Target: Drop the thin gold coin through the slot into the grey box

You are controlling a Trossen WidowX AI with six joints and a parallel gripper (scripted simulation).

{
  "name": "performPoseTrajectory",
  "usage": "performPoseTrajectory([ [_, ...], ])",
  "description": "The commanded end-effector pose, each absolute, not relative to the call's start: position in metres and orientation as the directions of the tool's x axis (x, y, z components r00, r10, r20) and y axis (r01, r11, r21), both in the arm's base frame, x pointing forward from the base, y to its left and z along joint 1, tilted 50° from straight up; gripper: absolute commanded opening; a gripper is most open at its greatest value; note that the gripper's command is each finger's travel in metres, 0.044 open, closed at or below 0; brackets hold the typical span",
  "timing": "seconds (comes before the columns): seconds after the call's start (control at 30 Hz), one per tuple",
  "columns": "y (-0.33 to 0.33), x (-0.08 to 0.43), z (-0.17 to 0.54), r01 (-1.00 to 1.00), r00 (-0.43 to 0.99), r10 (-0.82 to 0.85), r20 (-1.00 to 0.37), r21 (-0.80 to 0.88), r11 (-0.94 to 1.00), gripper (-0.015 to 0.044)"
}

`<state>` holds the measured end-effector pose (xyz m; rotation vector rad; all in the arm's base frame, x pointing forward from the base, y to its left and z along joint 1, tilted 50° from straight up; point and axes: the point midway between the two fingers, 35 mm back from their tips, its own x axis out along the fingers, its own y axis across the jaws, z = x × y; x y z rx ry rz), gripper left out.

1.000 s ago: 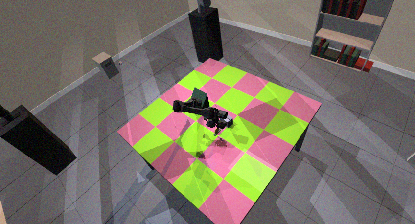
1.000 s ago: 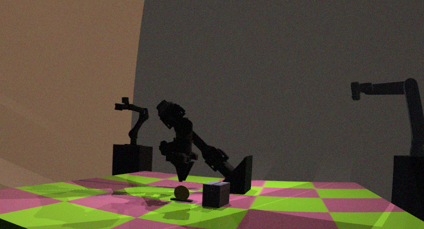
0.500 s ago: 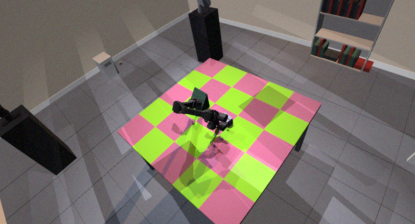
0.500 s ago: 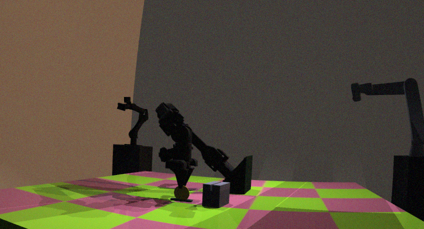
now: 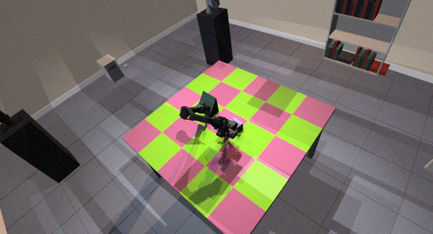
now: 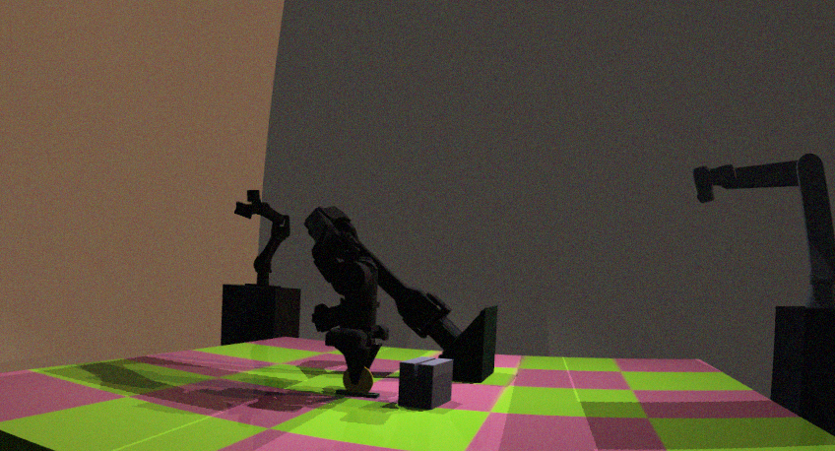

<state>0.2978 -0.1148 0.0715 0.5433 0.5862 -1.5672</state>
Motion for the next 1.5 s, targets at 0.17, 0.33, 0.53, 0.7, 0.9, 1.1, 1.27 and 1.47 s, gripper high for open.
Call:
performPoseTrajectory([
  [0.17, -0.126, 0.294, 0.063, 0.997, -0.078, -0.757, -0.649, -0.054, -0.056, 0.0161],
  [0.33, -0.126, 0.294, 0.063, 0.997, -0.078, -0.757, -0.649, -0.054, -0.056, 0.0056],
  [0.53, -0.126, 0.294, 0.063, 0.997, -0.078, -0.757, -0.649, -0.054, -0.056, 0.0],
  [0.7, -0.126, 0.294, 0.063, 0.997, -0.078, -0.757, -0.649, -0.054, -0.056, 0.0],
  [0.9, -0.123, 0.3, 0.065, 0.997, -0.059, -0.761, -0.646, -0.069, -0.019, 0.0],
  [1.1, -0.116, 0.303, 0.07, 0.997, -0.055, -0.76, -0.648, -0.071, -0.012, 0.0],
  [1.27, -0.106, 0.305, 0.078, 0.998, -0.057, -0.757, -0.651, -0.067, -0.018, 0.0],
  [1.47, -0.094, 0.306, 0.087, 0.998, -0.061, -0.754, -0.654, -0.064, -0.025, 0.0],
])
